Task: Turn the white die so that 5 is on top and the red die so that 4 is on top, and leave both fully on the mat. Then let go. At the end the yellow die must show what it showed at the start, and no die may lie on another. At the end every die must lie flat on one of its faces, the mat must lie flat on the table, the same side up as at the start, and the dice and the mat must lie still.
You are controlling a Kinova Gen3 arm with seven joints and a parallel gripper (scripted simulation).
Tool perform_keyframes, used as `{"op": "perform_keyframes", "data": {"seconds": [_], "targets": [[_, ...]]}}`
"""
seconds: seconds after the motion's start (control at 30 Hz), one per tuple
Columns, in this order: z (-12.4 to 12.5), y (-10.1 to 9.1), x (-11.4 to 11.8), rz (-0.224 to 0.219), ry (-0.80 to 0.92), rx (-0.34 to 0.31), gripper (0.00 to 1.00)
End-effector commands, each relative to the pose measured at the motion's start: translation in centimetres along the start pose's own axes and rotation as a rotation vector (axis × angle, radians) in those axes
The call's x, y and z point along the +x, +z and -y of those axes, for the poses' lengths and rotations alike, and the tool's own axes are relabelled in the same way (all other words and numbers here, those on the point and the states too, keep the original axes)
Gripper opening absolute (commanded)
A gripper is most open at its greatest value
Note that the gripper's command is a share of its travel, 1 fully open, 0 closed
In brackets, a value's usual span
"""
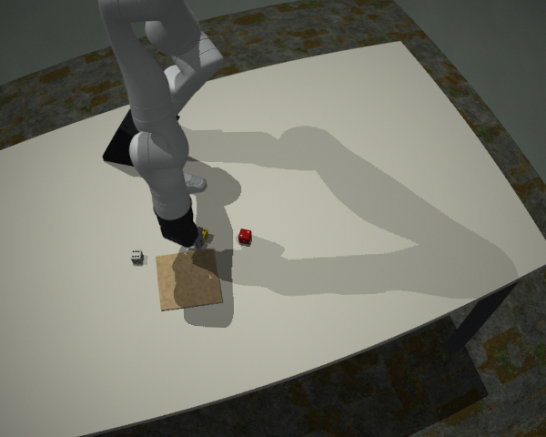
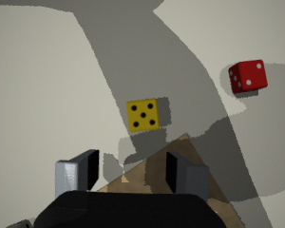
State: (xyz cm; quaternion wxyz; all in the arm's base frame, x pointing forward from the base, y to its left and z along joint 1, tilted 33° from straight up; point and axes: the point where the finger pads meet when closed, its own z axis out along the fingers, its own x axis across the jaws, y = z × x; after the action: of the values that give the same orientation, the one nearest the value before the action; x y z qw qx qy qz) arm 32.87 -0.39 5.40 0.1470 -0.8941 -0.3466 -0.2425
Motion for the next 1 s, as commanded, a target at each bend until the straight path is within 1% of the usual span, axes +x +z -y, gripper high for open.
{"op": "perform_keyframes", "data": {"seconds": [0.0, 0.2, 0.3, 0.37, 0.47, 0.77, 0.87, 0.97], "targets": [[0.0, 0.0, 0.2, -0.003, 0.004, -0.004, 1.0], [0.0, 0.0, 0.3, -0.003, 0.004, -0.004, 1.0], [0.3, 0.0, 0.8, -0.003, 0.004, -0.004, 1.0], [0.3, 0.0, 0.8, -0.003, 0.004, -0.004, 1.0], [0.8, 0.0, 2.3, -0.003, 0.004, -0.004, 1.0], [3.3, 0.0, 8.3, -0.003, 0.004, -0.004, 1.0], [3.7, 0.0, 9.4, -0.003, 0.004, -0.004, 1.0], [3.8, 0.0, 9.5, -0.003, 0.004, -0.004, 1.0]]}}
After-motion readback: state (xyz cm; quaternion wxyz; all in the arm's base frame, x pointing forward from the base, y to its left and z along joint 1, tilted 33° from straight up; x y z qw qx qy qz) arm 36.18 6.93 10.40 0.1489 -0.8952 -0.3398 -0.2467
